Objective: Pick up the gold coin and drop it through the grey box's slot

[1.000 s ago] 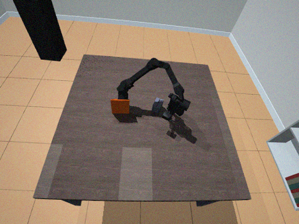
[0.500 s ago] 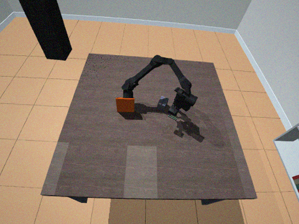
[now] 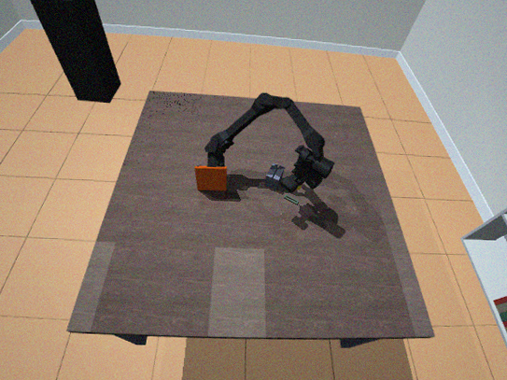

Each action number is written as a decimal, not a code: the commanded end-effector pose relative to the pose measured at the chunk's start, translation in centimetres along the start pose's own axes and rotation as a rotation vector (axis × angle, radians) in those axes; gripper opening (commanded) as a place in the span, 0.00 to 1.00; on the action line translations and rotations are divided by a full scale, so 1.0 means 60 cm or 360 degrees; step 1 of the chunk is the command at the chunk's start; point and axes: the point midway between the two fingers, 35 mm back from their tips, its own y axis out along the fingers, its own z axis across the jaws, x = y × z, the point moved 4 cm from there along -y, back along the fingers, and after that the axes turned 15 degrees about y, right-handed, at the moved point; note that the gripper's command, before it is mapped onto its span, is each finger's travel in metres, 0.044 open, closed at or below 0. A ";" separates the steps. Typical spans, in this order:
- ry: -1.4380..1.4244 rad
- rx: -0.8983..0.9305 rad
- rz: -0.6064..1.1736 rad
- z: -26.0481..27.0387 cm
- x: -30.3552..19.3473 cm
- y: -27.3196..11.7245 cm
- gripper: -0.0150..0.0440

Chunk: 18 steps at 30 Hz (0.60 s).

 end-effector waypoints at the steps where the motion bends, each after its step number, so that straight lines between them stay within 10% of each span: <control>1: 0.0206 -0.0005 -0.0001 -0.001 0.000 -0.001 0.25; 18: 0.1145 -0.0005 -0.0003 -0.006 0.002 -0.001 0.25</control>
